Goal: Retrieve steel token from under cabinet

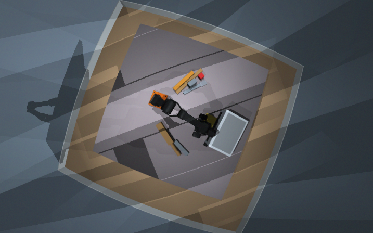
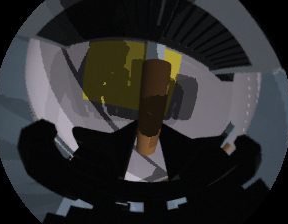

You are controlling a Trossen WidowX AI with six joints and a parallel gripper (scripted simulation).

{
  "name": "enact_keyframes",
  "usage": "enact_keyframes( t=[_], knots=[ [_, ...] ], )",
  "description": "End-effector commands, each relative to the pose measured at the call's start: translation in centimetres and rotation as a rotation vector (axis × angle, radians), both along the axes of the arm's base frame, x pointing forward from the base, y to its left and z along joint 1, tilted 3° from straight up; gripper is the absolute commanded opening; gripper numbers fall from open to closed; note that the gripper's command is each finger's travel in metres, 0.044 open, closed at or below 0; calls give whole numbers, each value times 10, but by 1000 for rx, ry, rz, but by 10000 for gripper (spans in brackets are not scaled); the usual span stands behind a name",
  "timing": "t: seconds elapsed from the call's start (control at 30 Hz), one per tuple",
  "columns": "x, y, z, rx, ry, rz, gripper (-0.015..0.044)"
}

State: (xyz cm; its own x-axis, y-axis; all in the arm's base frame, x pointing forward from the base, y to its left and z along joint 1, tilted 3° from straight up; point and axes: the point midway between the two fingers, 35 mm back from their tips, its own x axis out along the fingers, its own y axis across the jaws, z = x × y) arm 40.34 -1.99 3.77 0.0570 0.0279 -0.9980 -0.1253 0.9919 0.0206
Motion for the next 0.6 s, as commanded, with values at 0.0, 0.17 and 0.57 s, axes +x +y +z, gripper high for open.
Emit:
enact_keyframes(
  t=[0.0, 0.17, 0.57],
  knots=[
    [0, 6, -1, 9, -1, 7, 0],
    [0, 6, -1, 9, -1, 7, 0],
    [-7, 4, -1, 9, 0, 7, 0]
  ],
)
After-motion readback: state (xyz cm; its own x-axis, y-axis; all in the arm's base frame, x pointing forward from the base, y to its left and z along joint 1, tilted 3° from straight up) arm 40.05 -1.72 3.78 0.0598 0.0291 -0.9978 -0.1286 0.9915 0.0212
